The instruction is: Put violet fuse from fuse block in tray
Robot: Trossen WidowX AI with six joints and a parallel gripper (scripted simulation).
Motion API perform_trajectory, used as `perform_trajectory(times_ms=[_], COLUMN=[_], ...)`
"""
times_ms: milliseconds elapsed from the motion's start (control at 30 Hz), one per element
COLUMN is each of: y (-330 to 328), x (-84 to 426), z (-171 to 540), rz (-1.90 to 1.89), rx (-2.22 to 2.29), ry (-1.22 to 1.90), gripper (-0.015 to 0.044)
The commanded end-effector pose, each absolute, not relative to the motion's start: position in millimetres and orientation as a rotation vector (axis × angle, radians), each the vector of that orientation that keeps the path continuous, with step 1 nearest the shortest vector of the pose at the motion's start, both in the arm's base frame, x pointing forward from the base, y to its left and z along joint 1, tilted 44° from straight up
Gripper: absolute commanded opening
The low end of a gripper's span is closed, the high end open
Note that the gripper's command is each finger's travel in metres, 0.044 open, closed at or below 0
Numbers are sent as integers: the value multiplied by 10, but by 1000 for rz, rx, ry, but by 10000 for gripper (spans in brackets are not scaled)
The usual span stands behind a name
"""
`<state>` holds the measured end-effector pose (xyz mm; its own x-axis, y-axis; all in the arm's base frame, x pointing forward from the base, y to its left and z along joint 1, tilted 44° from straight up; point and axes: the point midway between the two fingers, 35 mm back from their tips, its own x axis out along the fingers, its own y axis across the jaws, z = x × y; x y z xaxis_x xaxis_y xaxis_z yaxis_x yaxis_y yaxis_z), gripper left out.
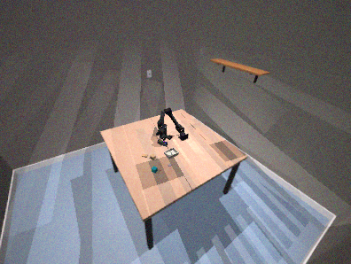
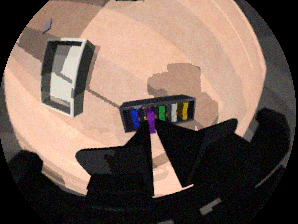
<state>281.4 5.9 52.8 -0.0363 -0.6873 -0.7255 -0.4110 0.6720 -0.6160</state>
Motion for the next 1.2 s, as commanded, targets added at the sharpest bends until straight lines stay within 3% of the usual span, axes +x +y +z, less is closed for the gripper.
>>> perform_trajectory(times_ms=[0, 1167], y=[82, 253], x=[2817, 2823], z=[545, 726], rz=[-281, -280], rx=[-900, -902], ry=[1660, 1660], gripper=[0, 0])
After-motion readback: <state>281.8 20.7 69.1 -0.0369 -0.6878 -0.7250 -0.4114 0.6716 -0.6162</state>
